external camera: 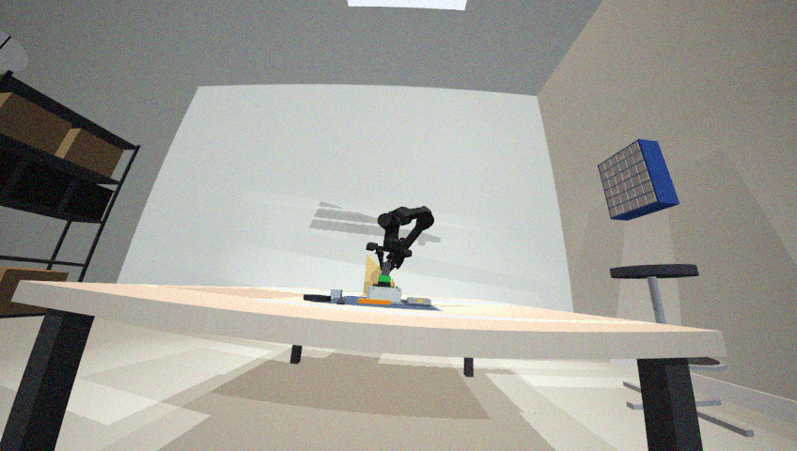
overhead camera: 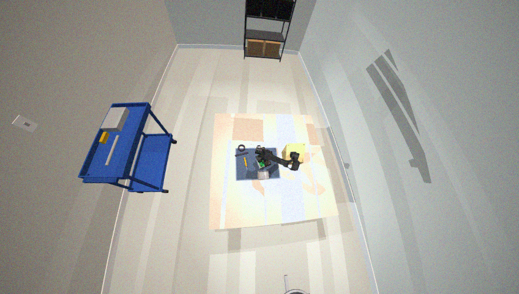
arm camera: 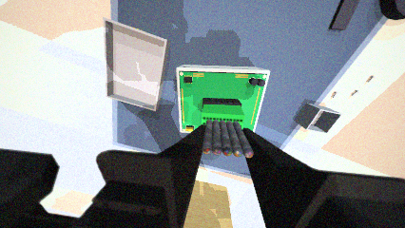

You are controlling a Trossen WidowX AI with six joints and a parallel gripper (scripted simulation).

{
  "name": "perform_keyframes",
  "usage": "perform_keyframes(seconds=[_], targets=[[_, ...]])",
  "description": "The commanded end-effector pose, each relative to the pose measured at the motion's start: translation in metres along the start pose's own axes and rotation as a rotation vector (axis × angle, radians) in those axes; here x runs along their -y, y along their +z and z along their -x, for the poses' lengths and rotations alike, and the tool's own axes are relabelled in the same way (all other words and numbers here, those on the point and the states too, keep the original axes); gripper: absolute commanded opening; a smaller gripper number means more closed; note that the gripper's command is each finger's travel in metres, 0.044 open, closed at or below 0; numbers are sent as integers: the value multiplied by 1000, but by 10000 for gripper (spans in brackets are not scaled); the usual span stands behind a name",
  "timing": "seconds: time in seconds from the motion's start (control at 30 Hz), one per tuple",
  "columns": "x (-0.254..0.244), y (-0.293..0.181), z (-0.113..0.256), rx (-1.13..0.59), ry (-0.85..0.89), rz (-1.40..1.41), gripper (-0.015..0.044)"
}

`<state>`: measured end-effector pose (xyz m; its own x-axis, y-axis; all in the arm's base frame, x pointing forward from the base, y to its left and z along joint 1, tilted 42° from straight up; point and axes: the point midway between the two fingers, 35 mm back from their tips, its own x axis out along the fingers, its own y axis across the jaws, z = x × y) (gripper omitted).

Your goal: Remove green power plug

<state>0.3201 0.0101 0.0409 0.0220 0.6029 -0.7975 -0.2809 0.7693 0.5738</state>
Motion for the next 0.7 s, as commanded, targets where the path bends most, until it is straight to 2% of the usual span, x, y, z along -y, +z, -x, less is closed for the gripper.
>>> perform_keyframes(seconds=[0.0,0.17,0.3,0.67], targets=[[6,-2,15,22,48,-10,0],[18,-2,15,22,188,-8,0],[21,-2,15,22,216,-8,0],[-1,-1,20,21,-42,-11,0]])
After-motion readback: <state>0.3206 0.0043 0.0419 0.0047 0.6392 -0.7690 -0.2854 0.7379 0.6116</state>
